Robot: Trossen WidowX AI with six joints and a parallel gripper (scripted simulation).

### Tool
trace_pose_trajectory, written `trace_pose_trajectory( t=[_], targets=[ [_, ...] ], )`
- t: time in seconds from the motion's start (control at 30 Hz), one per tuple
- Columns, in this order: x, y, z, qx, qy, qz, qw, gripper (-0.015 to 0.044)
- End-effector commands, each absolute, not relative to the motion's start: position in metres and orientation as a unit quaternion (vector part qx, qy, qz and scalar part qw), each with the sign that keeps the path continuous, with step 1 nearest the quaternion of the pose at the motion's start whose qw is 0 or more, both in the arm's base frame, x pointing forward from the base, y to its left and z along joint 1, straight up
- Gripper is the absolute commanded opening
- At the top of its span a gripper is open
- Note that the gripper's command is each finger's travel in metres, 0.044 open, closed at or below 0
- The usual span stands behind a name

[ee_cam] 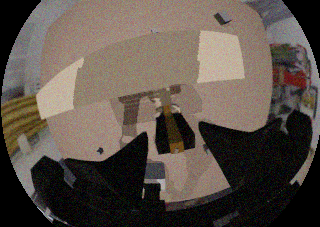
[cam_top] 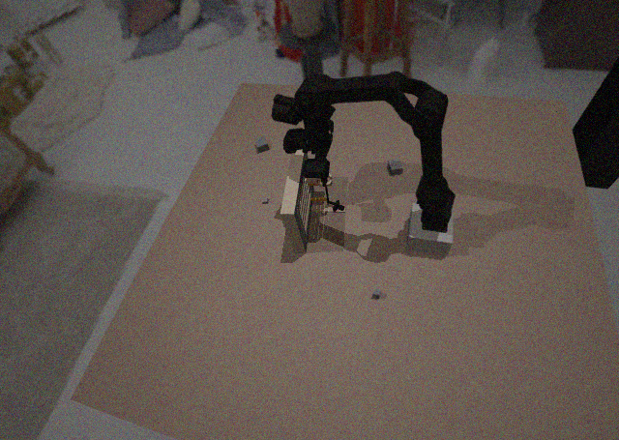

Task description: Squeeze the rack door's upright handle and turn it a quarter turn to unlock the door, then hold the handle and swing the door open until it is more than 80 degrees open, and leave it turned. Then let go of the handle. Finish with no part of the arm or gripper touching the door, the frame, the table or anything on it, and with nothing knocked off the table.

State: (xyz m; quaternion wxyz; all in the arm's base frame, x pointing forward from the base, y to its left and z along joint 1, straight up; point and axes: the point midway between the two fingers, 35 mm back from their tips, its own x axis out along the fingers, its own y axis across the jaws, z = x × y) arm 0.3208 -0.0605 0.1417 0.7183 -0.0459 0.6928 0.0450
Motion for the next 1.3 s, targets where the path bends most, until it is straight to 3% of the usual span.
trace_pose_trajectory(
  t=[0.0,0.37,0.6,1.03,1.27],
  targets=[
    [0.319,-0.061,0.133,-0.048,0.696,0.046,0.715,0.0292],
    [0.318,-0.06,0.117,-0.048,0.696,0.046,0.715,0.0292],
    [0.318,-0.06,0.117,-0.048,0.696,0.046,0.715,0.0108],
    [0.318,-0.06,0.117,-0.048,0.696,0.046,0.715,0.0021],
    [0.318,-0.06,0.117,-0.004,0.697,0.003,0.717,0.002]
  ],
)
